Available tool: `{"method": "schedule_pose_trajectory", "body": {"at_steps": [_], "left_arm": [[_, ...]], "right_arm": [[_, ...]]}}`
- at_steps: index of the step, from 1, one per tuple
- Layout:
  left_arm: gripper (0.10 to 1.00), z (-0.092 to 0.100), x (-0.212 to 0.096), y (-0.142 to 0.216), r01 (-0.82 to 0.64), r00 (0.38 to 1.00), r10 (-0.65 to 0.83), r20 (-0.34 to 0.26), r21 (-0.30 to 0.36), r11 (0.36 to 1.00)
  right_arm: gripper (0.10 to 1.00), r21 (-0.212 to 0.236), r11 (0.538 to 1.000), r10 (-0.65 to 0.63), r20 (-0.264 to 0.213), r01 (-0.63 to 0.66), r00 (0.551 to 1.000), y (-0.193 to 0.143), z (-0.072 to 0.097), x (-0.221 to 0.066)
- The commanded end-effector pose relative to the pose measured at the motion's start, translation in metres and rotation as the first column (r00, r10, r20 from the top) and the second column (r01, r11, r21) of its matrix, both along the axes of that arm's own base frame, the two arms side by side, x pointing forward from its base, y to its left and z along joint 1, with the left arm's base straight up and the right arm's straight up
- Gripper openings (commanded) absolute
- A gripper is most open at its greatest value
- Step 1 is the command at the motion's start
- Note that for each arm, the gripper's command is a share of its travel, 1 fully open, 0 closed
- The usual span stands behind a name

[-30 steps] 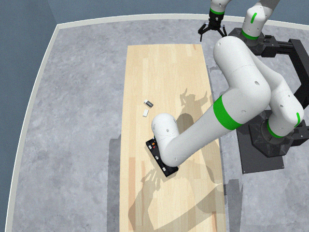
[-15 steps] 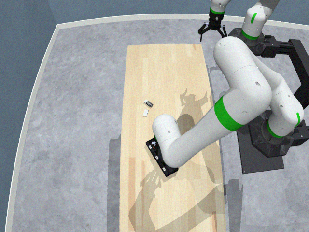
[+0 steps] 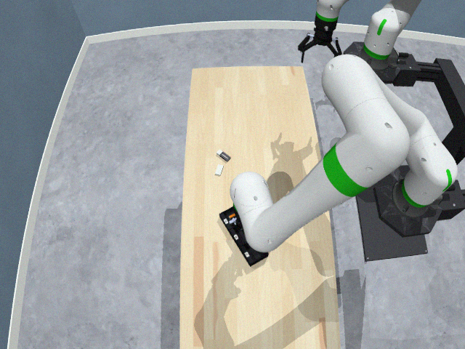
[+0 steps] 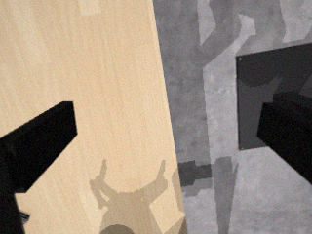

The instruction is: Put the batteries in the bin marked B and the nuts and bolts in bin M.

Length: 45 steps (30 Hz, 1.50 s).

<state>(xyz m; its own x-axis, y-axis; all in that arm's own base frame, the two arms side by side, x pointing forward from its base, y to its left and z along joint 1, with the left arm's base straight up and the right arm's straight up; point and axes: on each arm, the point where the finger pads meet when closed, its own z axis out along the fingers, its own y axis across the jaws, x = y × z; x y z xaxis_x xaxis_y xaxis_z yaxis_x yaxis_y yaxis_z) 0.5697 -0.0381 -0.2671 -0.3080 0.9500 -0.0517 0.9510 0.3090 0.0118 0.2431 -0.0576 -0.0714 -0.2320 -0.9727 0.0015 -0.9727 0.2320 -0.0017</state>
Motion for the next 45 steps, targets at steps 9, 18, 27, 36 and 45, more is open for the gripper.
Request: {"method": "schedule_pose_trajectory", "body": {"at_steps": [9,18,27,36,45], "left_arm": [[0.154,0.001,0.001,0.0,-0.167,0.986,0.168,-0.023,0.047,0.985],[0.154,0.001,0.001,-0.001,-0.167,0.986,0.168,-0.023,0.047,0.985],[0.154,-0.009,0.001,-0.001,-0.167,0.986,0.168,-0.023,0.047,0.985],[0.154,-0.027,0.001,-0.001,-0.167,0.986,0.168,-0.023,0.047,0.985],[0.154,-0.041,0.001,-0.001,-0.167,0.986,0.168,-0.023,0.047,0.985]], "right_arm": [[1.0,0.0,1.0,0.0,0.001,0.0,1.0,0.0,0.0,0.0],[1.0,0.0,1.0,0.0,0.001,0.0,1.0,0.0,0.0,0.0],[1.0,0.0,1.0,0.0,0.001,0.0,1.0,0.0,0.0,0.0],[1.0,0.0,1.0,0.0,0.001,0.0,1.0,0.0,0.0,0.0],[1.0,0.0,1.0,0.0,0.001,0.0,1.0,0.0,0.0,0.0]]}}
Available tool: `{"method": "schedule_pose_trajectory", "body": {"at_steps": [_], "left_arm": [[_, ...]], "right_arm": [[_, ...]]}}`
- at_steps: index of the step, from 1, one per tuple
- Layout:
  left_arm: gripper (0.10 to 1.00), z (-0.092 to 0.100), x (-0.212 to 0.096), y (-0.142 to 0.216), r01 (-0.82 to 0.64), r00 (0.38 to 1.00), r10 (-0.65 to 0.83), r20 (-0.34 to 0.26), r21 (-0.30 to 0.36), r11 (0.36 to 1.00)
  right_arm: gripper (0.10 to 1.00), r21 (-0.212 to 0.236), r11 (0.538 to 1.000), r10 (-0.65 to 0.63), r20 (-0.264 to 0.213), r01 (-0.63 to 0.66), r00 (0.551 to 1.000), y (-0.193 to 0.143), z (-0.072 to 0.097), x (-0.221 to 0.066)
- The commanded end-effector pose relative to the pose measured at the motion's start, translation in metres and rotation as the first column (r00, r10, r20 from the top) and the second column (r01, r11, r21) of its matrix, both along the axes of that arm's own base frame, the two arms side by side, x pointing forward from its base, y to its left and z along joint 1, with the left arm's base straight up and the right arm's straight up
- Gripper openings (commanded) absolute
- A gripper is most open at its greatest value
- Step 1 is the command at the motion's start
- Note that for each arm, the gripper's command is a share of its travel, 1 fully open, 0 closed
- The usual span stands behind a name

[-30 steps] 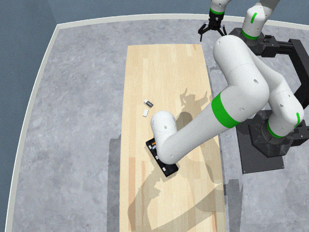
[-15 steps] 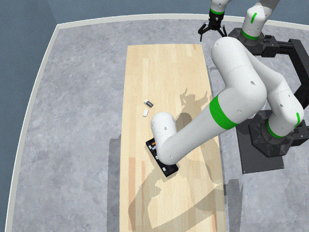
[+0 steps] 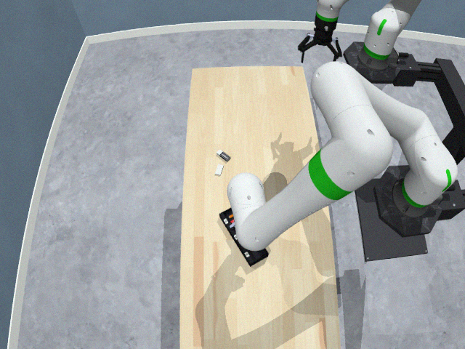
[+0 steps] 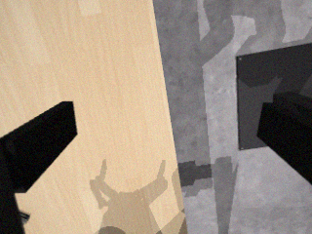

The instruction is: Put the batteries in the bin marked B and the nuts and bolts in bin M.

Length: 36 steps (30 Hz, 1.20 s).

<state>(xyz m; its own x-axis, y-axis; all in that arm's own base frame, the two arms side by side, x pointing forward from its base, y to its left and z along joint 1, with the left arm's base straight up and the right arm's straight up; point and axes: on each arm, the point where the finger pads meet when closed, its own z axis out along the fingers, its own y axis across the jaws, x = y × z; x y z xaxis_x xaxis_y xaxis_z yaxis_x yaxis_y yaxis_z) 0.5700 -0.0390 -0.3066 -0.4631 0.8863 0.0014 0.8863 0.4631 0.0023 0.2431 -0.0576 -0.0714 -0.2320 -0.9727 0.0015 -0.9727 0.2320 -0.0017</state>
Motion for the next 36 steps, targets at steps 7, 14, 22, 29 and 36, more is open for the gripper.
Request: {"method": "schedule_pose_trajectory", "body": {"at_steps": [7,14,22,29,36], "left_arm": [[0.154,-0.0111,0.0013,0.0,0.0,1.0,0.0,0.002,0.0,1.0],[0.154,-0.0111,0.0014,-0.0001,0.0,1.0,0.0,0.002,0.0,1.0],[0.261,-0.0111,0.0014,-0.0001,0.0,1.0,0.0,0.002,0.0,1.0],[0.261,-0.0111,0.0014,-0.0001,0.0,1.0,0.0,0.002,0.0,1.0],[0.261,-0.0111,0.0014,-0.0001,0.0,1.0,0.0,0.002,0.0,1.0]], "right_arm": [[1.0,0.0,1.0,0.0,0.001,0.0,1.0,-0.0002,0.0003,0.0004],[1.0,0.0,1.0,0.0,0.001,0.0,1.0,-0.0002,0.0003,0.0004],[1.0,0.0,1.0,0.0,0.001,0.0,1.0,-0.0002,0.0003,0.0004],[1.0,0.0,1.0,0.0,0.001,0.0,1.0,-0.0002,0.0003,0.0004],[1.0,0.0,1.0,0.0,0.001,0.0,1.0,-0.0002,0.0003,0.0004]]}}
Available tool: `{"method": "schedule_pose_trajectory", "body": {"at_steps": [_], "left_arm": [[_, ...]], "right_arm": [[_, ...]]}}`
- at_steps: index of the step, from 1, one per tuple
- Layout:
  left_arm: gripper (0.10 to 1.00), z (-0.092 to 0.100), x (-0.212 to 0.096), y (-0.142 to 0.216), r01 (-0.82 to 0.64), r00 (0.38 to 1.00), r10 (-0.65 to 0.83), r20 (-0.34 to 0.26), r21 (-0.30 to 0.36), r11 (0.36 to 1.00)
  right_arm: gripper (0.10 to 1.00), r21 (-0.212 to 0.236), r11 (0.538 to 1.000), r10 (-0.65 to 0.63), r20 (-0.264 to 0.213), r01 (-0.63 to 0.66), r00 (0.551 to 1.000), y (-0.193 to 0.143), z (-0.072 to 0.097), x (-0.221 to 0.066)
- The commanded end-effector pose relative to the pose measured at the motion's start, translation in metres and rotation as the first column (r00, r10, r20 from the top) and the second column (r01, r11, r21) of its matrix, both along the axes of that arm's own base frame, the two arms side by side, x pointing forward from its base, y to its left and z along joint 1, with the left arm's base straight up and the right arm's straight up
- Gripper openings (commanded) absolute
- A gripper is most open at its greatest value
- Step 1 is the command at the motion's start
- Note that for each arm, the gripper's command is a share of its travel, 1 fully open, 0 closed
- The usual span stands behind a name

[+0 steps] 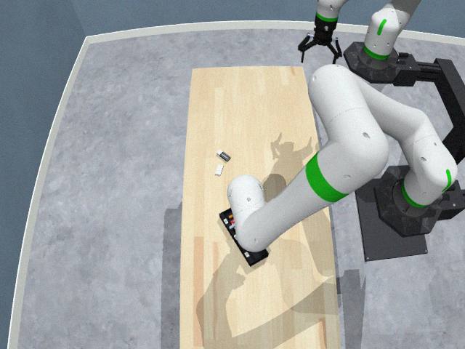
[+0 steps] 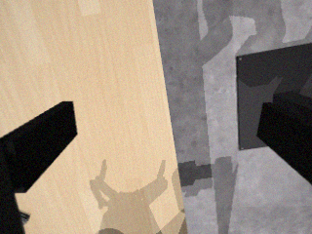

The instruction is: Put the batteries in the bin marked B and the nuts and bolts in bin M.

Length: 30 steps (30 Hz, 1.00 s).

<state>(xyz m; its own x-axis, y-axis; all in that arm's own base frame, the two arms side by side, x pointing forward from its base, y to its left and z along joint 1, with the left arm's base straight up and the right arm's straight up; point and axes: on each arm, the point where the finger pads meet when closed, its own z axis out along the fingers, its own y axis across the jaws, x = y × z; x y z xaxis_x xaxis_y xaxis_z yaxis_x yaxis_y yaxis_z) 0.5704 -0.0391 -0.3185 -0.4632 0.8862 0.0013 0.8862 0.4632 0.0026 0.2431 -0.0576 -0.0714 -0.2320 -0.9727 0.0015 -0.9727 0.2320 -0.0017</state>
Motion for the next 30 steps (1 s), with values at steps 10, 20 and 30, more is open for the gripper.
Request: {"method": "schedule_pose_trajectory", "body": {"at_steps": [10,20,30], "left_arm": [[0.261,0.014,0.001,0.0,0.0,1.0,0.0,0.002,0.0,1.0],[0.261,0.025,0.001,0.0,0.0,1.0,0.0,0.002,0.0,1.0],[0.261,0.052,0.001,0.0,0.0,1.0,0.0,0.002,0.0,1.0]], "right_arm": [[1.0,0.0,1.0,0.0,0.001,0.0,1.0,0.0,0.0,0.0],[1.0,0.0,1.0,0.0,0.001,0.0,1.0,0.0,0.0,0.0],[1.0,0.0,1.0,0.0,0.001,0.0,1.0,0.0,0.0,0.0]]}}
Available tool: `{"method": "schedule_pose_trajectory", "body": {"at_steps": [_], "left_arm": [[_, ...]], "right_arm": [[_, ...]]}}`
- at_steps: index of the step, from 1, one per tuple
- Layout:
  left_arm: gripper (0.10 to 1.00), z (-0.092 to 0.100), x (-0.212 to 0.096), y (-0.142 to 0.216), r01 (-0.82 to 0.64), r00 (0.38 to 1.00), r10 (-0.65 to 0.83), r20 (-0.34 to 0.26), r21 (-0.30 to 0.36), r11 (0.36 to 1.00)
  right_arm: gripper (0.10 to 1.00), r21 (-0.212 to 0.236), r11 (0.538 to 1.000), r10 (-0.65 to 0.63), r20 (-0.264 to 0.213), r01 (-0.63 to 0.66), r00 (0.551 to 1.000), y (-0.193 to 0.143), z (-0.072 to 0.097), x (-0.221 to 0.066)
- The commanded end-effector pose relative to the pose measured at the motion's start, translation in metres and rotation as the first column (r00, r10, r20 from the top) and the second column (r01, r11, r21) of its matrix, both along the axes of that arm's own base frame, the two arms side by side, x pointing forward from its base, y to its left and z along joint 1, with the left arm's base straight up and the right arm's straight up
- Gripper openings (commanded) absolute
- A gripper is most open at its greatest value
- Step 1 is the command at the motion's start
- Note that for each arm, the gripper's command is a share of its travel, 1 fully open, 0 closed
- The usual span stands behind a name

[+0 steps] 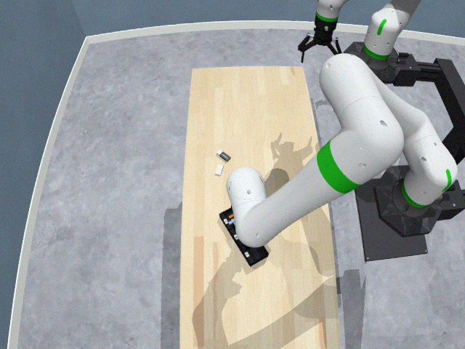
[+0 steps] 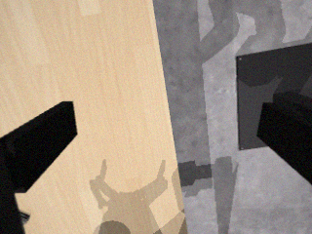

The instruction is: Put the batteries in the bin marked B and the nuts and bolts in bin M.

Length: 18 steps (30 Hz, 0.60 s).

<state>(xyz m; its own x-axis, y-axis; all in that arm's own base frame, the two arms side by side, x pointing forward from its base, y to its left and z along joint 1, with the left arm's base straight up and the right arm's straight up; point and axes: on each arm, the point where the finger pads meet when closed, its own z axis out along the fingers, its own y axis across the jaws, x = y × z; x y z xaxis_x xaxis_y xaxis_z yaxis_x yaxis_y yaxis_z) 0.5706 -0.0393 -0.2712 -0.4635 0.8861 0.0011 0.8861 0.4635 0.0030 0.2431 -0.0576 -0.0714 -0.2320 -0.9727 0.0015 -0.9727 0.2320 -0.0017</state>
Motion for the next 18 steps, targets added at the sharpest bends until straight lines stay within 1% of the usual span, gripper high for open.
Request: {"method": "schedule_pose_trajectory", "body": {"at_steps": [1,4,5,16,18], "left_arm": [[0.261,0.005,0.001,0.0,0.0,1.0,0.0,0.001,0.0,1.0],[0.261,0.005,0.0,0.0,0.0,1.0,0.0,0.001,0.0,1.0],[1.0,0.009,0.0,0.0,0.0,1.0,0.0,0.001,0.0,1.0],[1.0,0.053,0.0,0.0,0.0,1.0,0.0,0.001,0.0,1.0],[1.0,0.053,0.0,0.0,0.0,1.0,0.0,0.001,0.0,1.0]], "right_arm": [[1.0,0.0,1.0,0.0,0.001,0.0,1.0,0.0,0.0,0.0],[1.0,0.0,1.0,0.0,0.001,0.0,1.0,0.0,0.0,0.0],[1.0,0.0,1.0,0.0,0.001,0.0,1.0,0.0,0.0,0.0],[1.0,0.0,1.0,0.0,0.001,0.0,1.0,0.0,0.0,0.0],[1.0,0.0,1.0,0.0,0.001,0.0,1.0,0.0,0.0,0.0]]}}
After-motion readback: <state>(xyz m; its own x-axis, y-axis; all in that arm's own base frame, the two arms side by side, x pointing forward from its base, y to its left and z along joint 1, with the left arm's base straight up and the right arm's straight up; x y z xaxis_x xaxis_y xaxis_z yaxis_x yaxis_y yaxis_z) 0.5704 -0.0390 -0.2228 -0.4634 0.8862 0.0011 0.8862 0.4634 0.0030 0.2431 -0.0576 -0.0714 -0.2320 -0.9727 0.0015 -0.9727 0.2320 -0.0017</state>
